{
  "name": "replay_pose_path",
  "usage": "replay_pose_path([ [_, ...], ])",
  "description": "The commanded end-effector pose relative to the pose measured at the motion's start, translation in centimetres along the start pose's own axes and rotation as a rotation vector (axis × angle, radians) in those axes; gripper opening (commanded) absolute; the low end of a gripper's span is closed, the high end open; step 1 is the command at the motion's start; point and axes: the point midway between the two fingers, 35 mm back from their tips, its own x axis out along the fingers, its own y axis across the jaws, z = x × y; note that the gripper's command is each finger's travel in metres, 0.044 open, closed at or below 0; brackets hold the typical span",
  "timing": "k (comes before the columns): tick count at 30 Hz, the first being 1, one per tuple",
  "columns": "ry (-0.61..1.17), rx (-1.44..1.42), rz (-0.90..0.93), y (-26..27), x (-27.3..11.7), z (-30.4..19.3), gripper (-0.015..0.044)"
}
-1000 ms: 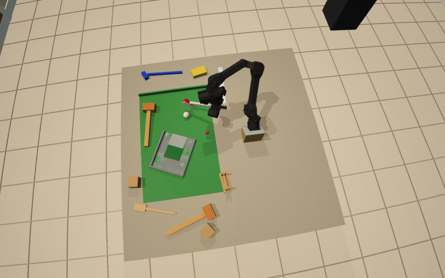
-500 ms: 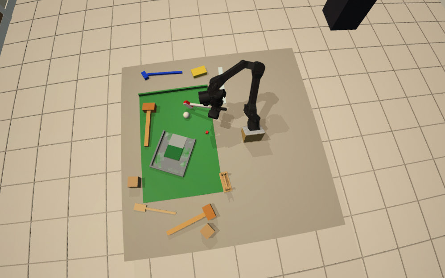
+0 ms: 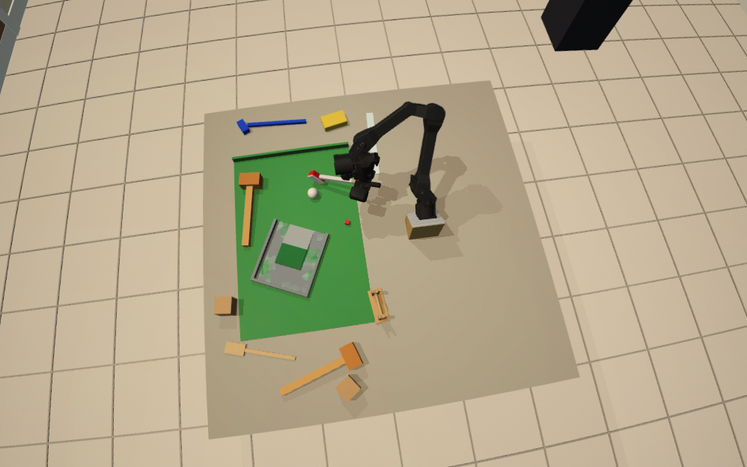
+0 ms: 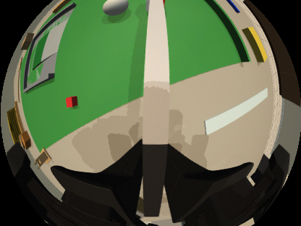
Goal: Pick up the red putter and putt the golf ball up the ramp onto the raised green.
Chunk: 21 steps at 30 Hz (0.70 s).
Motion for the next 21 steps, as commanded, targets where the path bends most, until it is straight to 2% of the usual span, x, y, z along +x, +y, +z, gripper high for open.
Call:
replay_pose_path([
  [1,0.0,0.003,0.0,0.0,0.0,0.0,0.0],
  [14,-0.006,0.0,-0.006,-3.0,0.2,0.1,0.0],
  [21,0.0,0.004,-0.004,-2.6,0.3,0.1,0.0],
])
